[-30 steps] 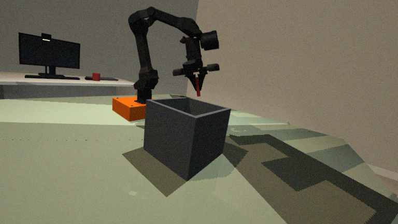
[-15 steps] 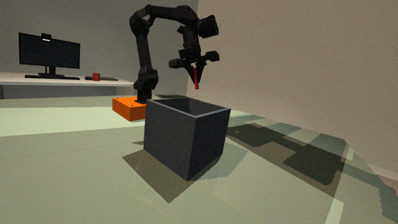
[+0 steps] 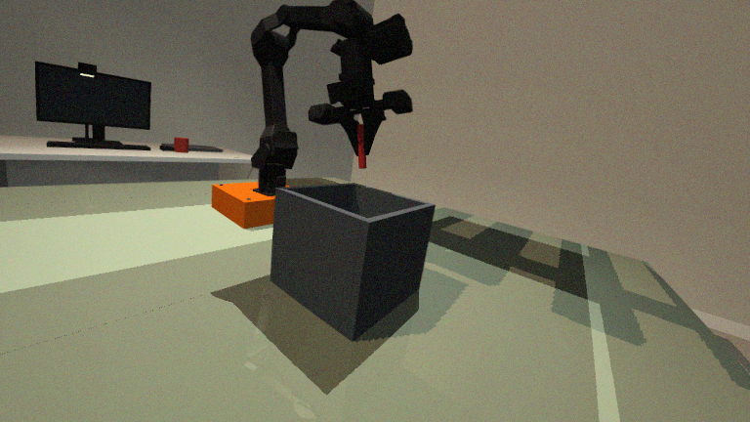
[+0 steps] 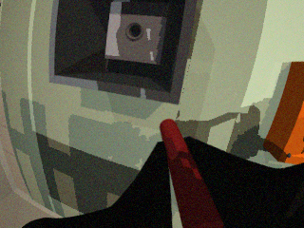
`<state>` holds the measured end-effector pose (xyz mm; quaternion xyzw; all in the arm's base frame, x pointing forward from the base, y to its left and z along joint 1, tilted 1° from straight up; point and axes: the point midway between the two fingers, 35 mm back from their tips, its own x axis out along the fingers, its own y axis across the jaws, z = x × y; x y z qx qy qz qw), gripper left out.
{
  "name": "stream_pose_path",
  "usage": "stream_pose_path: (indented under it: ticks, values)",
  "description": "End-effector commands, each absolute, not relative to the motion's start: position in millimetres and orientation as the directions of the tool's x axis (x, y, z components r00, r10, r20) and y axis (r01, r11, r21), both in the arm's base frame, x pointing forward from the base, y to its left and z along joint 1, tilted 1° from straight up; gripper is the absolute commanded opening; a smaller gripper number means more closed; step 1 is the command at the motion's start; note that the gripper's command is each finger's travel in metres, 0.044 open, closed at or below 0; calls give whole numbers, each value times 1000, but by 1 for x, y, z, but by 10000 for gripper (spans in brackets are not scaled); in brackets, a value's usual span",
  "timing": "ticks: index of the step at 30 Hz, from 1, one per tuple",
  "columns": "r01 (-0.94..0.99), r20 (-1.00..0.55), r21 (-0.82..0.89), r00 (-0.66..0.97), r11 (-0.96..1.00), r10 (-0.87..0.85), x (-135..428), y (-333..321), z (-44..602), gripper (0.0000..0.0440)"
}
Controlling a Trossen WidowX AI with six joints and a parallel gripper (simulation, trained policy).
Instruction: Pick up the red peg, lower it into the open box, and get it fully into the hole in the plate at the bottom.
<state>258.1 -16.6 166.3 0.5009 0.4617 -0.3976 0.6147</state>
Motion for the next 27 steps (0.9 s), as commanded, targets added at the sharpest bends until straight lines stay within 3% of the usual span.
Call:
stream_pose_path:
  ticks: [1, 27]
  values:
    - [954, -967, 240, 250, 180, -40, 263, -27, 168, 0]
    - [970, -980, 179, 190, 162, -55, 287, -87, 145, 0]
